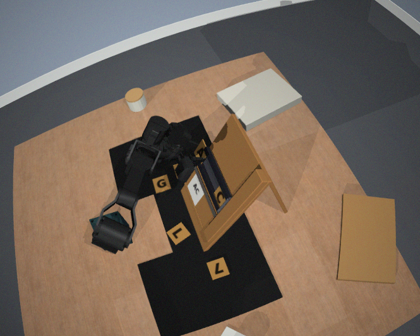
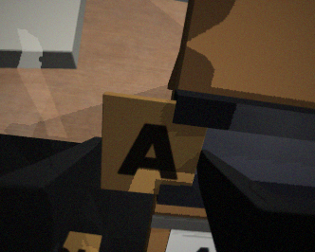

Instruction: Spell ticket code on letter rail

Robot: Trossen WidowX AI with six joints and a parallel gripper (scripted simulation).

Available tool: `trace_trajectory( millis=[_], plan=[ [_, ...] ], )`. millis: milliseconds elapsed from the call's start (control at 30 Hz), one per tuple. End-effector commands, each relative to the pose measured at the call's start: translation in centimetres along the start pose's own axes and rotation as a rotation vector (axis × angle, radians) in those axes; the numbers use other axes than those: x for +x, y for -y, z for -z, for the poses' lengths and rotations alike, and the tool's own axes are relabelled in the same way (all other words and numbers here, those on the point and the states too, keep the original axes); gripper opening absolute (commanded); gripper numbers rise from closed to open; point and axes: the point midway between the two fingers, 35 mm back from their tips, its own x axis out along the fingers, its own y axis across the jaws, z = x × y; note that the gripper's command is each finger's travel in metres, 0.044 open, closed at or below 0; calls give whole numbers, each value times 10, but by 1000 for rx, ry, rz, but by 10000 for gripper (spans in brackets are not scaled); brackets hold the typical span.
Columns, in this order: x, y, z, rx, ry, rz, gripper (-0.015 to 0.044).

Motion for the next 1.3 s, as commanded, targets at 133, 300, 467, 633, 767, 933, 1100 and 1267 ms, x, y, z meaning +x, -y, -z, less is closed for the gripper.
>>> trace_trajectory(
  millis=[133,300,467,633,767,933,1100,1267],
  plan=[
    [-1,5,-1,2,4,-5,0],
    [0,7,-1,2,4,-5,0],
    [0,10,-1,2,3,-5,0],
    [0,12,-1,2,3,-5,0],
    [0,14,-1,2,3,-5,0],
    [0,17,-1,1,3,-4,0],
    [0,19,-2,1,3,-4,0],
    [0,22,-2,1,3,-4,0]
  ],
)
